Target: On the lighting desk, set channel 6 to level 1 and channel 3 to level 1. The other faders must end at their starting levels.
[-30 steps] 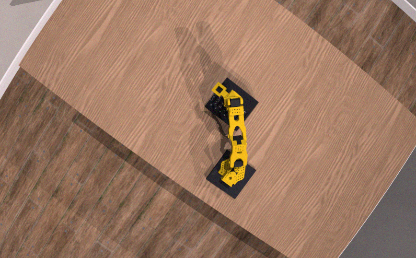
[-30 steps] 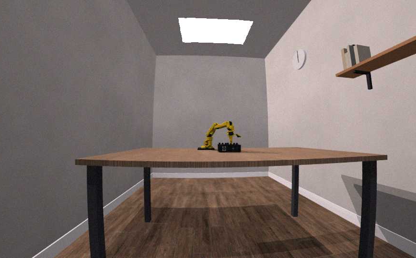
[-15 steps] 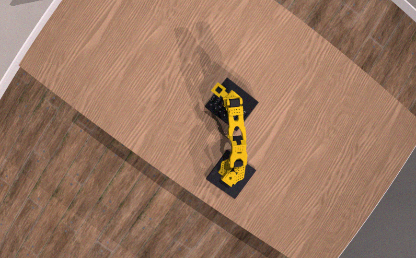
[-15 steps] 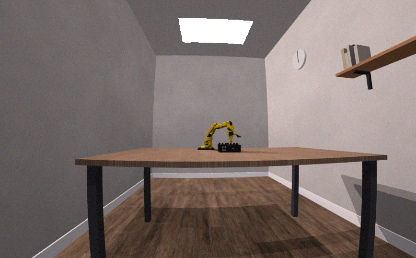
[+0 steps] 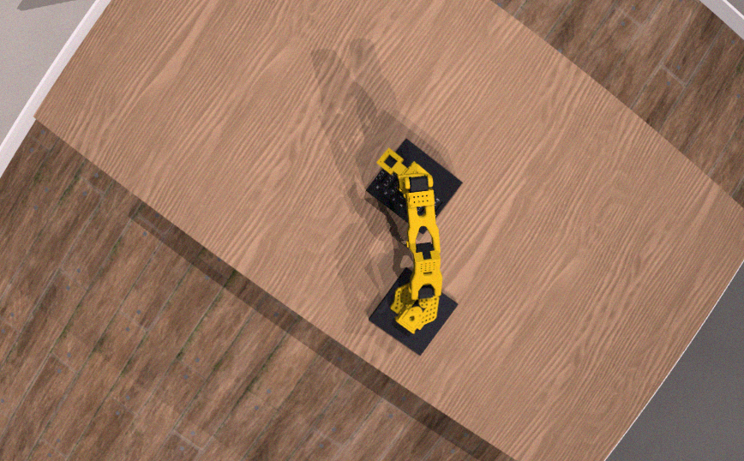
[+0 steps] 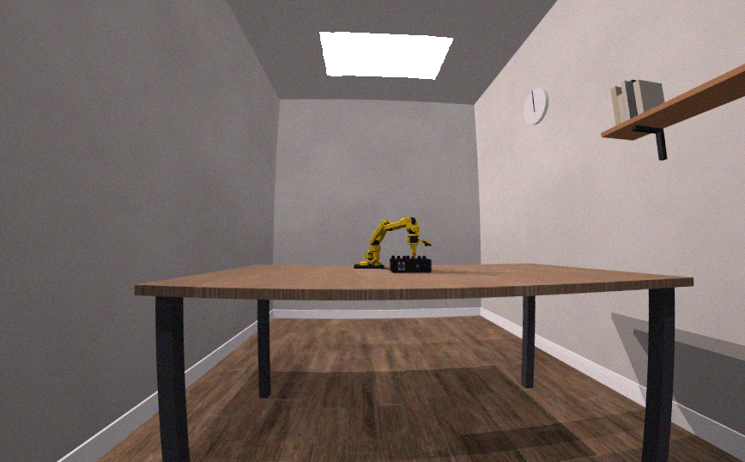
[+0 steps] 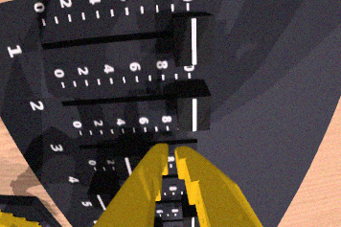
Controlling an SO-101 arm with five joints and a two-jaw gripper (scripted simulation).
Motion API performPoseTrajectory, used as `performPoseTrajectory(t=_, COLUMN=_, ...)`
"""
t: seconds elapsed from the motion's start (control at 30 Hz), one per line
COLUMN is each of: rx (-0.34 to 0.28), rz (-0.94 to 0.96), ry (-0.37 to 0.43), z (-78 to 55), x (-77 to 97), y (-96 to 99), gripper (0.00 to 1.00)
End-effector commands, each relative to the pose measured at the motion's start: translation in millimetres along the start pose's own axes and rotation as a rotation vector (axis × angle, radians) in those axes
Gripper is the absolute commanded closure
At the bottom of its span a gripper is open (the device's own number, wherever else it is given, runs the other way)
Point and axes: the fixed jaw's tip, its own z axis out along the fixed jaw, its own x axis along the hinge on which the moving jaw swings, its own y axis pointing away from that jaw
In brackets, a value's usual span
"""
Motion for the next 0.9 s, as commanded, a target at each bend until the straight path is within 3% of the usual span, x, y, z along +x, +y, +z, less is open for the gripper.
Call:
performPoseTrajectory(t=0.0, rx=-0.029, rz=-0.040, ry=0.017, z=4.3, x=-6.3, y=14.1, gripper=1.00)
performPoseTrajectory(t=0.87, rx=-0.044, rz=-0.041, ry=0.034, z=5.2, x=-4.9, y=19.5, gripper=1.00)
